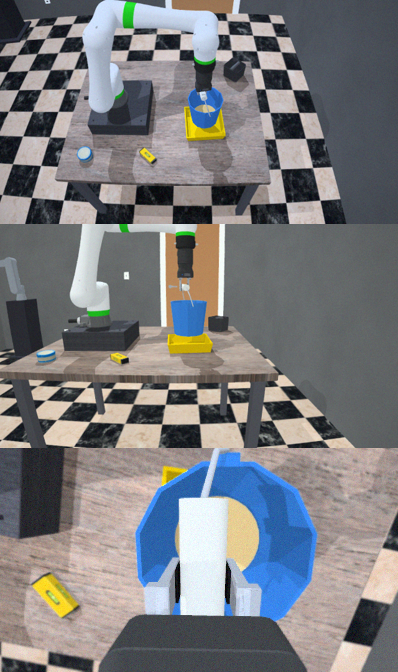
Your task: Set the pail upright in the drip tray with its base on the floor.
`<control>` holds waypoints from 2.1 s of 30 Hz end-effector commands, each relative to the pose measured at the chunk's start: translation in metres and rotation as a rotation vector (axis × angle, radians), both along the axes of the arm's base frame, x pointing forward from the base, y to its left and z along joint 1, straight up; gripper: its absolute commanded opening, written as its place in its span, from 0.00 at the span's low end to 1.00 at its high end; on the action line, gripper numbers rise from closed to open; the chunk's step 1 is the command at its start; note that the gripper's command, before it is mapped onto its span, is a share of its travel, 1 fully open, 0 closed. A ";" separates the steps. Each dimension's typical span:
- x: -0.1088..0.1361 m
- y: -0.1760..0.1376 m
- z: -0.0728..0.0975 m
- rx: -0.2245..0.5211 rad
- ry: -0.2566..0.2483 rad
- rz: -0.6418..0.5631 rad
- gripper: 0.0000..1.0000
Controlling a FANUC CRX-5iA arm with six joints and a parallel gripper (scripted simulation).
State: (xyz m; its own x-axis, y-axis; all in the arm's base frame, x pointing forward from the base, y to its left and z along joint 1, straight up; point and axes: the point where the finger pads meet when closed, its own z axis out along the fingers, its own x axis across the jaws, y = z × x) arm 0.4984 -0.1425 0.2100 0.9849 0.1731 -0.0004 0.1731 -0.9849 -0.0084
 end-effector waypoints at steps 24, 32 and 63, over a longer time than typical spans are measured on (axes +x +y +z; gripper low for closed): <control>0.000 0.000 -0.024 -0.001 -0.003 0.000 0.00; 0.000 0.000 -0.034 -0.001 -0.003 0.000 0.00; 0.000 0.000 -0.062 -0.001 -0.003 0.000 0.00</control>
State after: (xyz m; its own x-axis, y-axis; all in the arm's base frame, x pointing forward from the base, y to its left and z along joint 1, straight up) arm 0.4981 -0.1421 0.1477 0.9849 0.1731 -0.0004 0.1730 -0.9849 -0.0084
